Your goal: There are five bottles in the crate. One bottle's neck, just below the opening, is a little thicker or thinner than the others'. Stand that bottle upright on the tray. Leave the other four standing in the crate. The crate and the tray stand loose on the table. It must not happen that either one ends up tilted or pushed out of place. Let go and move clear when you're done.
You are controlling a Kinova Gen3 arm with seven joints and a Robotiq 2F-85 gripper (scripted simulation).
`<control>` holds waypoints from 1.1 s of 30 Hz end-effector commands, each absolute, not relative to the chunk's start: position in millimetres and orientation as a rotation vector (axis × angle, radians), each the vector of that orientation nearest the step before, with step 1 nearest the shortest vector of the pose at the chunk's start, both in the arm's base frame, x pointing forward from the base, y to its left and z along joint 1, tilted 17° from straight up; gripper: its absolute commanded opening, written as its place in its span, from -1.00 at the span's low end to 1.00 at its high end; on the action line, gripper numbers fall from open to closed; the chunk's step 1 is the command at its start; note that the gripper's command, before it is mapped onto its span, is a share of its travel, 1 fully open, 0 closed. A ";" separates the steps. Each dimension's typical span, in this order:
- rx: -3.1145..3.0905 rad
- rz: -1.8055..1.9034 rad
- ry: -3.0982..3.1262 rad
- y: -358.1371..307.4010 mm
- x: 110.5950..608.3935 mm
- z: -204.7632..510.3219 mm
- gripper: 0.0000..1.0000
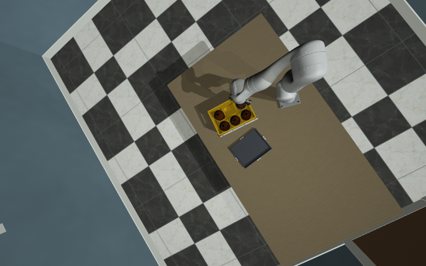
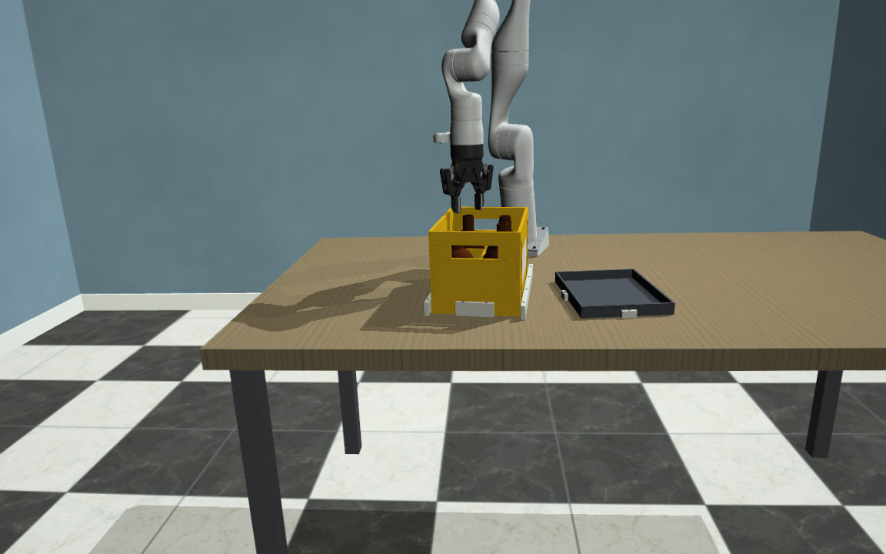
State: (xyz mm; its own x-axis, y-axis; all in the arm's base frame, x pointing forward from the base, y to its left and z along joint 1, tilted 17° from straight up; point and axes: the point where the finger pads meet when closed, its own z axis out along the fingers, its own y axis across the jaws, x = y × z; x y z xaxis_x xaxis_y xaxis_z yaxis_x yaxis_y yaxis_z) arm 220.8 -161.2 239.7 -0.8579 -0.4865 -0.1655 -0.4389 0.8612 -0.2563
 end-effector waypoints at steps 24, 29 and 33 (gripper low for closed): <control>-0.710 -0.301 2.816 -164.1 226.6 213.8 0.27; -0.710 -0.301 2.816 -164.5 227.4 211.1 0.27; -0.710 -0.301 2.816 -164.7 227.7 210.0 0.27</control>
State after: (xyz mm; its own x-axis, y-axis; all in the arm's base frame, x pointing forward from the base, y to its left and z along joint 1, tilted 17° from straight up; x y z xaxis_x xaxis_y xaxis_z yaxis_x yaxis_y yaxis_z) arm 227.7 -164.8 210.9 -0.8583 -0.4862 -0.1638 -0.4401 0.8618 -0.2522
